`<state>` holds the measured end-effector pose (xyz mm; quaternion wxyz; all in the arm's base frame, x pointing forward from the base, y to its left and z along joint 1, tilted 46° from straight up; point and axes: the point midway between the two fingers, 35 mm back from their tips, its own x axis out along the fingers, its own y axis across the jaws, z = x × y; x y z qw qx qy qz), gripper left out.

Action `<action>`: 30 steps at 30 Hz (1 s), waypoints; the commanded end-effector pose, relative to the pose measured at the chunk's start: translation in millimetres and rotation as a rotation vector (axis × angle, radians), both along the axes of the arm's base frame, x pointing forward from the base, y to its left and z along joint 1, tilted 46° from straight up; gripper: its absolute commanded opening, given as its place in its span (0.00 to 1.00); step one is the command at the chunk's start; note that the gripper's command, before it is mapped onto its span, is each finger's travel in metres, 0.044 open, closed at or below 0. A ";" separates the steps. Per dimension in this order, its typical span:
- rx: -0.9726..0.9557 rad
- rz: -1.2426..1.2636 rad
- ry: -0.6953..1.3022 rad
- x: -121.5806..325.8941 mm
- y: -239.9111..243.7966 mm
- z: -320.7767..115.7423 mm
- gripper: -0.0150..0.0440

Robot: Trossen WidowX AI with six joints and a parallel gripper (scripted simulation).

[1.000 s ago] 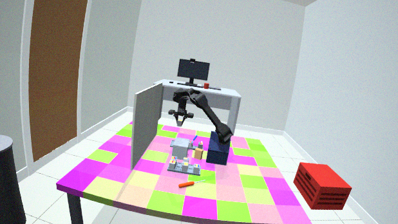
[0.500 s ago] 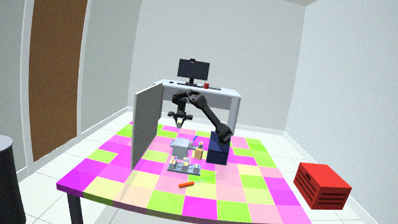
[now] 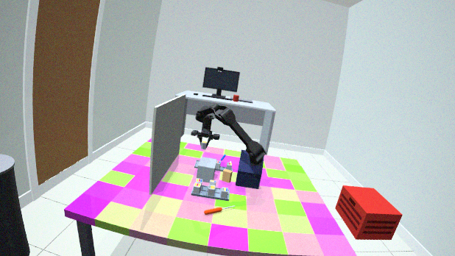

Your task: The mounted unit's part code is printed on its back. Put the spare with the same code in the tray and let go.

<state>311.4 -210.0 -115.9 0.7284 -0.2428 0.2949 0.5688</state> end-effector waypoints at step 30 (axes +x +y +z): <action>0.003 -0.006 -0.001 9.7 28.2 -30.0 0.25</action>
